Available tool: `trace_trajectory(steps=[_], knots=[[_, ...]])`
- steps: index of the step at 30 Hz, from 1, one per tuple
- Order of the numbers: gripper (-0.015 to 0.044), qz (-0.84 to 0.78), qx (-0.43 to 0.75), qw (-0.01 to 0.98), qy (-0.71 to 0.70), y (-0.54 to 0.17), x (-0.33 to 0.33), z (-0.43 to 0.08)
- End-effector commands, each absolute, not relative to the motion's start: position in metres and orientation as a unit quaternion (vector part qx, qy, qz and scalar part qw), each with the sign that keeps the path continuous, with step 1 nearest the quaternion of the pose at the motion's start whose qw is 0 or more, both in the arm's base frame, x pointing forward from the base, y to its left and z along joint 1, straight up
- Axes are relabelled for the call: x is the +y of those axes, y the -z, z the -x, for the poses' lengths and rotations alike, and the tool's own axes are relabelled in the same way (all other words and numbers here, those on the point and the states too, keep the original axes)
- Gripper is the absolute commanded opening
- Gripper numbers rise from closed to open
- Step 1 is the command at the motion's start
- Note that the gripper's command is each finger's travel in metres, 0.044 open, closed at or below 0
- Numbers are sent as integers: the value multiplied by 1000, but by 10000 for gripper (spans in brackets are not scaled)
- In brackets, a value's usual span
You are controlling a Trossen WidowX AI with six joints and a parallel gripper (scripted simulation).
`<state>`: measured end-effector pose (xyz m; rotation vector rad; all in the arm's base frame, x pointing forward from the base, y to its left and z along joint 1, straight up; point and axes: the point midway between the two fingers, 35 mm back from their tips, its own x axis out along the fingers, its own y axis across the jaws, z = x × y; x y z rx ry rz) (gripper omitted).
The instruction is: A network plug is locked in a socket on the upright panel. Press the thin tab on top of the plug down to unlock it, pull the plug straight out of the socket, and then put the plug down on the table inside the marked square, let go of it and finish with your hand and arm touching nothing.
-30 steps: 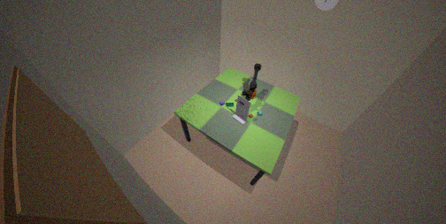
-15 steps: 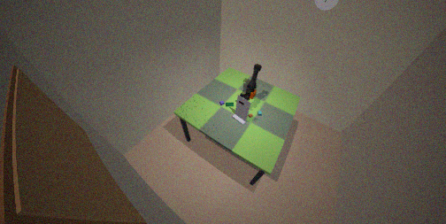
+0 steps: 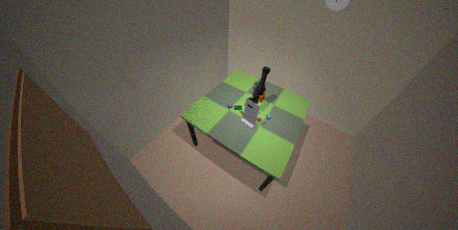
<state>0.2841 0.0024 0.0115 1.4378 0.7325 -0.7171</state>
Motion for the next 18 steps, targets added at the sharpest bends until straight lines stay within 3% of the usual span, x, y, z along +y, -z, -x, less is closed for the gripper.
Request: trace_trajectory(steps=[1,18], knots=[[0,-630,323,632,315,-6,3,-284],[0,-630,323,632,315,9,3,-286]])
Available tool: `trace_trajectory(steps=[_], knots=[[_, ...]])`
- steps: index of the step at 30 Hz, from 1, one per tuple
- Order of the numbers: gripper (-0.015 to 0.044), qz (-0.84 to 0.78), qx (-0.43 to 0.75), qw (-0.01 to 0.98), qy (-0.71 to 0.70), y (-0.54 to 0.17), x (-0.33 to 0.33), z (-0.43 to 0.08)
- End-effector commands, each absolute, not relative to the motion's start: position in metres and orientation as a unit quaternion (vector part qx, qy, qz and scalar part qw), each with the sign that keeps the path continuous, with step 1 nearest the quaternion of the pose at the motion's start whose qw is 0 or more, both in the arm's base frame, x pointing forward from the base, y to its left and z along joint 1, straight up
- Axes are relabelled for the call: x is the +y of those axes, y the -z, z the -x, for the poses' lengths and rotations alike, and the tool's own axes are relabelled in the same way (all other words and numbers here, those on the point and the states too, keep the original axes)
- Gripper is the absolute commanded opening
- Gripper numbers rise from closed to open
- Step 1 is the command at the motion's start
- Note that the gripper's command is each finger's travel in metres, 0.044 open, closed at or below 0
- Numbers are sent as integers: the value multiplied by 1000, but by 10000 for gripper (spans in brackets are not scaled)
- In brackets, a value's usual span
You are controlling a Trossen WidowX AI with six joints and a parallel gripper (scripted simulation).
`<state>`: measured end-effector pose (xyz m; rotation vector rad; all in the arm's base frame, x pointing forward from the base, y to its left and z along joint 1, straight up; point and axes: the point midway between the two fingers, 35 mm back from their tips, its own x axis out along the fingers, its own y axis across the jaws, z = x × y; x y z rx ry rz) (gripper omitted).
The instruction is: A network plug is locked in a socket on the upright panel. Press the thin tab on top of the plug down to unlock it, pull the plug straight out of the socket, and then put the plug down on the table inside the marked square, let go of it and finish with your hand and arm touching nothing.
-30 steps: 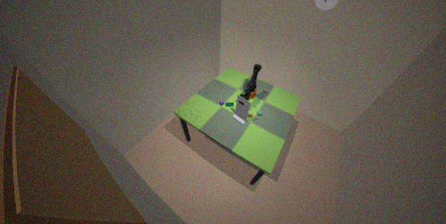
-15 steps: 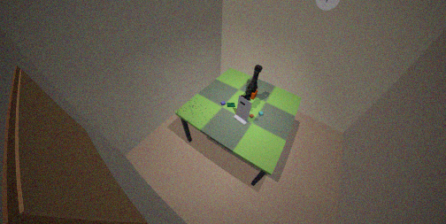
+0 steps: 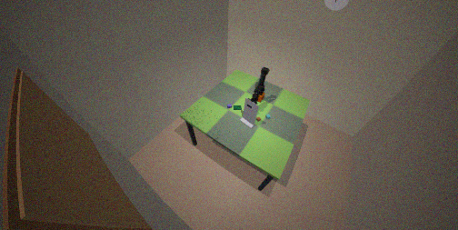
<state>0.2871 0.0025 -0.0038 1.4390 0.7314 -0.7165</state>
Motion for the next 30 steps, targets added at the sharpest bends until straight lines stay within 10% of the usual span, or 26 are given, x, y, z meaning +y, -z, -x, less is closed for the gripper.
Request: trace_trajectory(steps=[1,30], knots=[[0,-630,323,632,315,9,3,-286],[0,-630,323,632,316,34,3,-285]])
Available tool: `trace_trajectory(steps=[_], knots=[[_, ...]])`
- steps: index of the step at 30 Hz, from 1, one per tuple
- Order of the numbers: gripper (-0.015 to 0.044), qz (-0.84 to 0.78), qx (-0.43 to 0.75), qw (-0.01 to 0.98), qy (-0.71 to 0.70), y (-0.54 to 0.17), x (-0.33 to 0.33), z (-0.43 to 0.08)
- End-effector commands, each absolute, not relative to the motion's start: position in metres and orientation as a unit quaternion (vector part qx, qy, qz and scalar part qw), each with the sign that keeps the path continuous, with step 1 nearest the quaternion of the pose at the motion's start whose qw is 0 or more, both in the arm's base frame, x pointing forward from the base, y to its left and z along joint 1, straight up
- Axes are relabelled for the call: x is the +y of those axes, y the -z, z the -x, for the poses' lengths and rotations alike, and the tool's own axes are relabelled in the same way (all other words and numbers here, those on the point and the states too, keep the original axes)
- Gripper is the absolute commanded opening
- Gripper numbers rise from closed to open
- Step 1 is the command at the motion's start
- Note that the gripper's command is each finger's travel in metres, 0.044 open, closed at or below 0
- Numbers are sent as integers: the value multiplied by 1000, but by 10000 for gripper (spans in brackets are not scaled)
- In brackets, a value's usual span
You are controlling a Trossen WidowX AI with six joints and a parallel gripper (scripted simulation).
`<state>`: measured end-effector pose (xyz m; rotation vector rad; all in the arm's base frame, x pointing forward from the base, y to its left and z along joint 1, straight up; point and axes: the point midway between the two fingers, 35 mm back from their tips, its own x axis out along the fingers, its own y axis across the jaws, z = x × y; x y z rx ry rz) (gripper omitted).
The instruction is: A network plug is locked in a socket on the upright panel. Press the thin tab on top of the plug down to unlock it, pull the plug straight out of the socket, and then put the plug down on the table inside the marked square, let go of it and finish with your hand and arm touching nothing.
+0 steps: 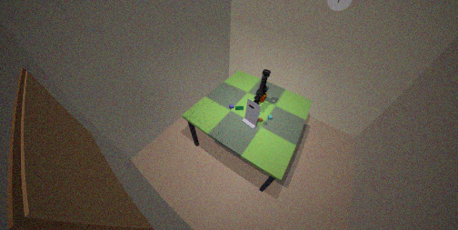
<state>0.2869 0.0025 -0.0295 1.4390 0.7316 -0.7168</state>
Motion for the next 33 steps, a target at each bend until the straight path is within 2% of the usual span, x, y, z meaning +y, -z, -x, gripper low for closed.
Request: trace_trajectory(steps=[1,33], knots=[[0,-630,323,632,316,35,3,-284],[0,-630,321,633,316,46,2,-284]])
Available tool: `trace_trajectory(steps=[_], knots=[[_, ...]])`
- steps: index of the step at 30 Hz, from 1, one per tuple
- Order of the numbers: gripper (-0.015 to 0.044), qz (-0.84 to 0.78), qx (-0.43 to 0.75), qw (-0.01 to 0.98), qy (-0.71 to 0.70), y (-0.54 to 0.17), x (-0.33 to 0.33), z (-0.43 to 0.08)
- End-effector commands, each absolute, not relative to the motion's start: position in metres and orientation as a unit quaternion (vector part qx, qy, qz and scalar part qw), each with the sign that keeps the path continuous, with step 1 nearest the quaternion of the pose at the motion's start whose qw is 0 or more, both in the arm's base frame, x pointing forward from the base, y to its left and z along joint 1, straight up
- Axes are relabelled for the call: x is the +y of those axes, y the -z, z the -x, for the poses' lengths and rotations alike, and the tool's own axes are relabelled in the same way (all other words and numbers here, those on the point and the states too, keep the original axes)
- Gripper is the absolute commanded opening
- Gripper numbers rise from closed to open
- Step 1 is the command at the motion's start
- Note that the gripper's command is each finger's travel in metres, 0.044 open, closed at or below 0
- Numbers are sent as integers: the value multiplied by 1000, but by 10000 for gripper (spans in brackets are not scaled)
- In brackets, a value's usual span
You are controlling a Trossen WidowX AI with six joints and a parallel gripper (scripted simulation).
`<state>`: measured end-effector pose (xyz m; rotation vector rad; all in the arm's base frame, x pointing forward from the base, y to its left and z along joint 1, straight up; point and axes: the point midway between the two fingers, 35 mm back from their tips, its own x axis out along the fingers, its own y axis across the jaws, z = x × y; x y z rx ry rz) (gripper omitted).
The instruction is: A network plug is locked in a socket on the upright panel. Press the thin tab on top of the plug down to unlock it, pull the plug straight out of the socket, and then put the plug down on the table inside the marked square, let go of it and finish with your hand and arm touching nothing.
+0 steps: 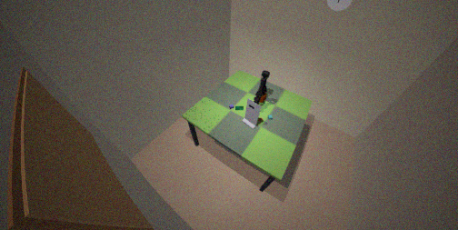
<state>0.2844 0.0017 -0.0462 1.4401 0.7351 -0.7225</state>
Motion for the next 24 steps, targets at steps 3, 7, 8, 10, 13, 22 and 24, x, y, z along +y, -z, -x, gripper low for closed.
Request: trace_trajectory(steps=[3,7,8,10,13,22,24], knots=[[79,-630,321,633,316,46,2,-284],[156,-630,321,633,316,46,2,-284],[156,-630,321,633,316,46,2,-284],[156,-630,321,633,316,46,2,-284],[156,-630,321,633,316,45,2,-284],[156,-630,322,633,316,40,2,-281],[156,-630,322,633,316,39,2,-280]])
